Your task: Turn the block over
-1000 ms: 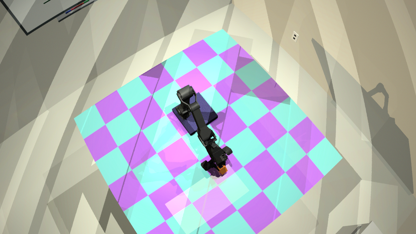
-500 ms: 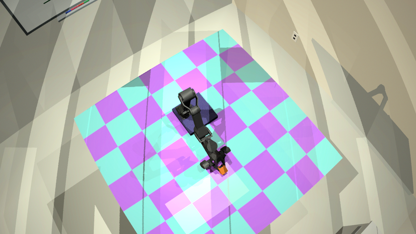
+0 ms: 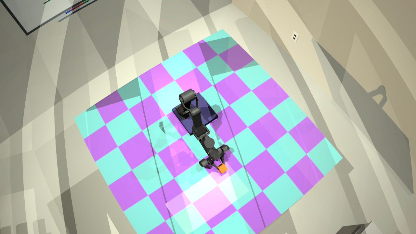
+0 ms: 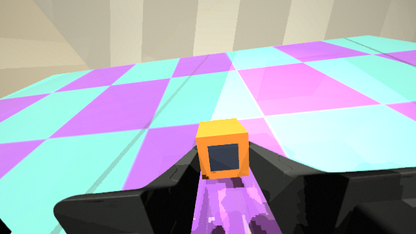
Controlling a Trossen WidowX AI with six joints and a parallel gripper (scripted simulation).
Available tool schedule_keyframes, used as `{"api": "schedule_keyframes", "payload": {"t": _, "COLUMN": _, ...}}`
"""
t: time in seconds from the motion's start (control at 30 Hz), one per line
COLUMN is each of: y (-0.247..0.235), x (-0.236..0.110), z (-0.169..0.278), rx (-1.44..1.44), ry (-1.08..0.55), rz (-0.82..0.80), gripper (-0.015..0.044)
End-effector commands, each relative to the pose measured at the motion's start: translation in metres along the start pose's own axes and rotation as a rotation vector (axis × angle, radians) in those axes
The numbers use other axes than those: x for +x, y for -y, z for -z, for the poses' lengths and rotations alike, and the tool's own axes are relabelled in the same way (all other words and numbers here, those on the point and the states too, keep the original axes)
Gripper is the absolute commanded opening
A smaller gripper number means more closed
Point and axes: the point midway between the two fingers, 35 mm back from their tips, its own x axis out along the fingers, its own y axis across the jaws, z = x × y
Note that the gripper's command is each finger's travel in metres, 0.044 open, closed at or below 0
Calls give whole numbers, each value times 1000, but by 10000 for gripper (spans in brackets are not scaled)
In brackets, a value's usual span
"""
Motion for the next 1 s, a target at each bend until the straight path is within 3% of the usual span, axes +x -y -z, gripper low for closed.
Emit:
{"api": "schedule_keyframes", "payload": {"t": 0.0, "y": -1, "x": -1, "z": 1, "rx": 4, "ry": 7, "rz": -3, "gripper": 0}}
{"api": "schedule_keyframes", "payload": {"t": 0.27, "y": -1, "x": -1, "z": 1, "rx": 4, "ry": 7, "rz": -3, "gripper": 0}}
{"api": "schedule_keyframes", "payload": {"t": 0.8, "y": -1, "x": -1, "z": 1, "rx": 4, "ry": 7, "rz": -3, "gripper": 420}}
{"api": "schedule_keyframes", "payload": {"t": 0.97, "y": -1, "x": -1, "z": 1, "rx": 4, "ry": 7, "rz": -3, "gripper": 440}}
